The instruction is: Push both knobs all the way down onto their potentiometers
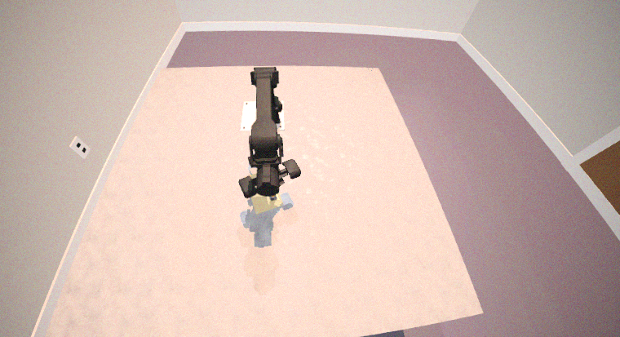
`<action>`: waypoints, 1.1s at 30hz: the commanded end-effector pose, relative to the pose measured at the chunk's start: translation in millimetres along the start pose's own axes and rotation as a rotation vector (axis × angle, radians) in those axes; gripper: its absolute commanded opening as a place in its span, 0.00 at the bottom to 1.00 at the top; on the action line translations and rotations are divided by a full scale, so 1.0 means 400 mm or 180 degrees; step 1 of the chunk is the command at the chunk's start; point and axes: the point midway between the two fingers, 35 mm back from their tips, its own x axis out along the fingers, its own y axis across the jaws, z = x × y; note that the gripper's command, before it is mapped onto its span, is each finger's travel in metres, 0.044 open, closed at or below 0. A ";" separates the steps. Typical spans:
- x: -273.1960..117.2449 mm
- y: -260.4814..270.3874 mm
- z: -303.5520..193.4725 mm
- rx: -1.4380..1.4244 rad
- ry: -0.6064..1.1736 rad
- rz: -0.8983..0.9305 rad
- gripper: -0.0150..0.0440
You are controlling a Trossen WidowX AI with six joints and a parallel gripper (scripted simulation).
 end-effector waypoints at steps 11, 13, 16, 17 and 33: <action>0.024 0.001 -0.002 0.0009 -0.0016 -0.0011 0.25; 0.024 0.001 -0.002 0.0009 -0.0016 -0.0011 0.25; 0.024 0.001 -0.002 0.0009 -0.0016 -0.0011 0.25; 0.024 0.001 -0.002 0.0009 -0.0016 -0.0011 0.25; 0.026 0.001 -0.002 0.0009 -0.0016 -0.0011 0.25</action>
